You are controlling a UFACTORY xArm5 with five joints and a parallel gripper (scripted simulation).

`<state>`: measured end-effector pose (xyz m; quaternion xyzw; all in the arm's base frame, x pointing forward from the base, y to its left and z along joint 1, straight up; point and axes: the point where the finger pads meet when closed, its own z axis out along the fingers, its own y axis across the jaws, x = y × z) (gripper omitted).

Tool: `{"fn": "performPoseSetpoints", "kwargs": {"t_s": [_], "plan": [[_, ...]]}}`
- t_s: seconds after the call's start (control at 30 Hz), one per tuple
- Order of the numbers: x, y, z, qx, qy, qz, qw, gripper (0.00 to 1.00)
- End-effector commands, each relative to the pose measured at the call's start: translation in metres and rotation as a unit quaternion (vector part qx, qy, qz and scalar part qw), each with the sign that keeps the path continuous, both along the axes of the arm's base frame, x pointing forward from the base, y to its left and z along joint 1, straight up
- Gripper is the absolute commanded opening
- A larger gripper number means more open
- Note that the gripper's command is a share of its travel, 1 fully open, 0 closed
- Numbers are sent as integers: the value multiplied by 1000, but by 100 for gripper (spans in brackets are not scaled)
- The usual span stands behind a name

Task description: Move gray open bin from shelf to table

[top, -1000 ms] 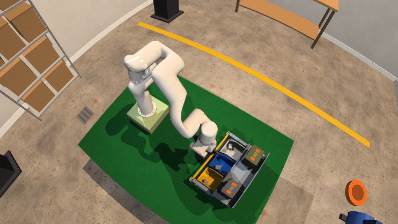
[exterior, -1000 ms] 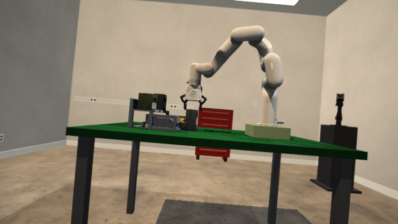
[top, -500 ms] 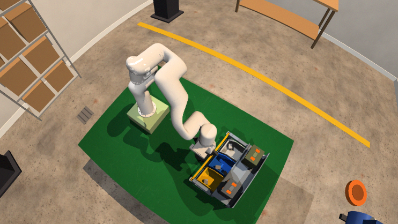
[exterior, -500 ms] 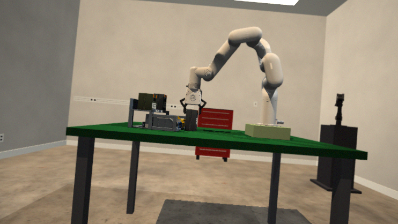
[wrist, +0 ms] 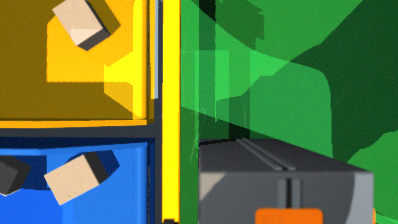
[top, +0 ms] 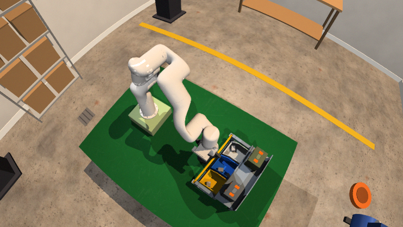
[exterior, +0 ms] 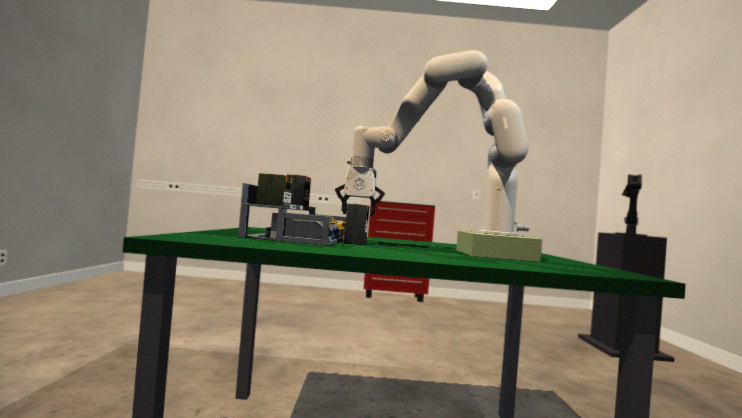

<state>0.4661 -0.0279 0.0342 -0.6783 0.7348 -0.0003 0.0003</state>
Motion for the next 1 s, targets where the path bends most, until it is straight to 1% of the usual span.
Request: {"fn": "performPoseSetpoints", "kwargs": {"t_s": [0.0,0.67,0.7,0.97], "plan": [[1,0,1,3,-2,0,1000,100],[1,0,1,3,-2,0,1000,100],[1,0,1,0,-2,0,1000,0],[1,0,1,0,-2,0,1000,0]]}}
